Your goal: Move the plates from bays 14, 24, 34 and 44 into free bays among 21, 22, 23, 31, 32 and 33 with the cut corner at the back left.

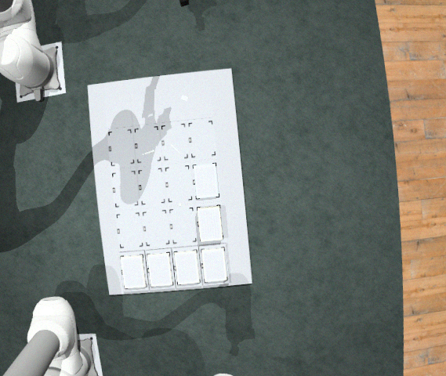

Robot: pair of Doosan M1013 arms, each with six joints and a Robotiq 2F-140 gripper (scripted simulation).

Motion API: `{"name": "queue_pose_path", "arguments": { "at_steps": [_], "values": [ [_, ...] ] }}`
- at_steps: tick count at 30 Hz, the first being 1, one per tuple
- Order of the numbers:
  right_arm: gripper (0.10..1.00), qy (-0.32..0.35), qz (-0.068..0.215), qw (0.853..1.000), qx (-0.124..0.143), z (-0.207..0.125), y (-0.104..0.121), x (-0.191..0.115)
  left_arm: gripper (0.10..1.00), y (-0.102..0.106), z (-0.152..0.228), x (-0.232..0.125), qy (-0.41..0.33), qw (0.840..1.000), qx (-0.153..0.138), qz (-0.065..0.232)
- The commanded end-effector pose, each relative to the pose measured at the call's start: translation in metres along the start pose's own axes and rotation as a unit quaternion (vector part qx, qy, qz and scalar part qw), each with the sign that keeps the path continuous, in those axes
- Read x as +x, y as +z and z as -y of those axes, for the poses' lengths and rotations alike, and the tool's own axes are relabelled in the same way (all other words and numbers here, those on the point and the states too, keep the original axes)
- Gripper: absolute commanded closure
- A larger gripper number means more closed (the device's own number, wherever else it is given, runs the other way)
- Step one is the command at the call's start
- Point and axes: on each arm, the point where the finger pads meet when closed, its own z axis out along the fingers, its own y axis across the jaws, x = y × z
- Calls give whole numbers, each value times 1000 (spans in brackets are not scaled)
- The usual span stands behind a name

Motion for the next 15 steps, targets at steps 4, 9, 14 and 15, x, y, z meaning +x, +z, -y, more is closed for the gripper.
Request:
{"name": "queue_pose_path", "arguments": {
  "at_steps": [4, 9, 14, 15],
  "values": [
    [400, 0, -1, 1000, 0, 0, -1, 0, 98, -1, 31, 0, -43, 999, 0, -1],
    [400, 0, -1, 1000, 0, 0, -1, 0, 98, -1, 46, -1, -43, 999, 0, -1],
    [400, 0, -1, 1000, 0, 0, -1, 0, 98, -1, 71, -2, -76, 997, 0, -1],
    [400, 0, -1, 1000, 0, 0, -1, 0, 98, -1, 76, -3, -87, 996, 0, -1]
  ]
}}
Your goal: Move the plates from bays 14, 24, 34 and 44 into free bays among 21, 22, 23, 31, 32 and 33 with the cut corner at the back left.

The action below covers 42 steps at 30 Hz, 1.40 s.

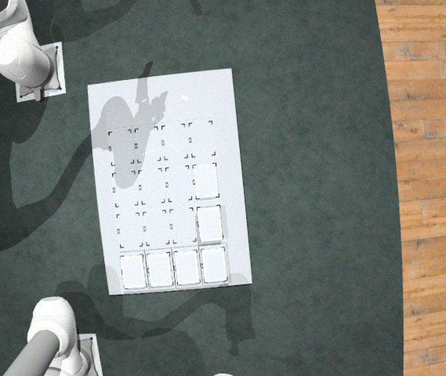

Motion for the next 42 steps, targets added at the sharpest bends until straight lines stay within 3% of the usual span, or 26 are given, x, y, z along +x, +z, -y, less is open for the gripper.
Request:
{"name": "queue_pose_path", "arguments": {
  "at_steps": [1, 11, 14, 22, 25, 36, 42],
  "values": [
    [400, 0, -1, 1000, 0, 0, -1, 0, 98, -1, 16, 1, -28, 1000, 0, -1],
    [400, 0, -1, 1000, 0, 0, -1, 0, 98, -1, 56, 0, -28, 1000, 0, -1],
    [400, 0, -1, 1000, 0, 0, -1, 0, 98, -1, 71, -1, -71, 997, 0, -1],
    [400, 0, -1, 1000, 0, 0, -1, 0, 98, -1, 111, -5, -71, 997, 0, -1],
    [400, 0, -1, 1000, 0, 0, -1, 0, 98, -1, 126, -8, -115, 993, 0, -1],
    [400, 0, -1, 1000, 0, 0, -1, 0, 98, -1, 170, -16, -115, 993, 0, -1],
    [400, 0, -1, 1000, 0, 0, -1, 0, 98, -1, 199, -24, -158, 987, 0, -1]
  ]
}}
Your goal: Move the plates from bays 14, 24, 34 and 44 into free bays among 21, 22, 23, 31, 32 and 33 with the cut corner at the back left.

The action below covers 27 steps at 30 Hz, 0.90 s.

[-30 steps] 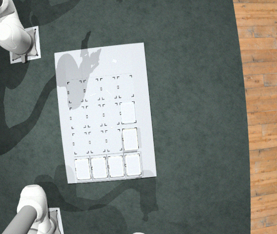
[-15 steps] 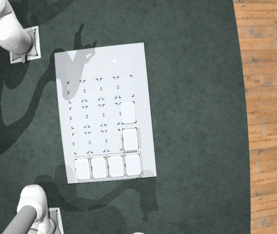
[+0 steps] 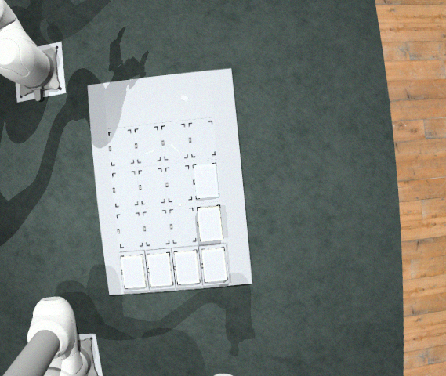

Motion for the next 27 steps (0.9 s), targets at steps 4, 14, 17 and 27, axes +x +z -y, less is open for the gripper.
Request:
{"name": "queue_pose_path", "arguments": {
  "at_steps": [4, 14, 17, 27],
  "values": [
    [400, 0, -1, 1000, 0, 0, -1, 0, 98, -1, 21, 1, -3, 1000, 0, -1],
    [400, 0, -1, 1000, 0, 0, -1, 0, 98, -1, 71, 0, -47, 999, 0, -1],
    [400, 0, -1, 1000, 0, 0, -1, 0, 98, -1, 86, -1, -47, 999, 0, -1],
    [400, 0, -1, 1000, 0, 0, -1, 0, 98, -1, 126, -6, -90, 996, 0, -1]
  ]
}}
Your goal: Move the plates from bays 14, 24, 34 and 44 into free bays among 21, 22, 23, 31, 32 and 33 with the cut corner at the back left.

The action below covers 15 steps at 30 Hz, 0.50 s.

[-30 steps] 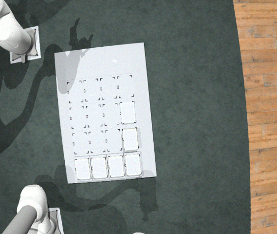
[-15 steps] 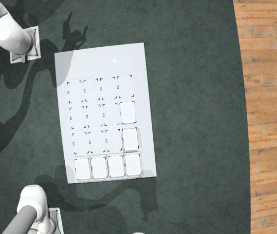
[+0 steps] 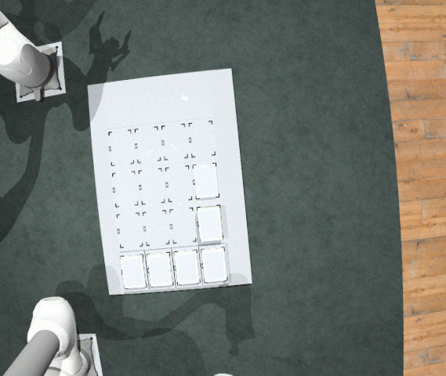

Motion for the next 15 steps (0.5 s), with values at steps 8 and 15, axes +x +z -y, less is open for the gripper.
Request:
{"name": "queue_pose_path", "arguments": {
  "at_steps": [8, 15],
  "values": [
    [400, 0, -1, 1000, 0, 0, -1, 0, 98, -1, 51, 1, -45, 999, 0, -1],
    [400, 0, -1, 1000, 0, 0, -1, 0, 98, -1, 76, 0, -45, 999, 0, -1]
  ]
}}
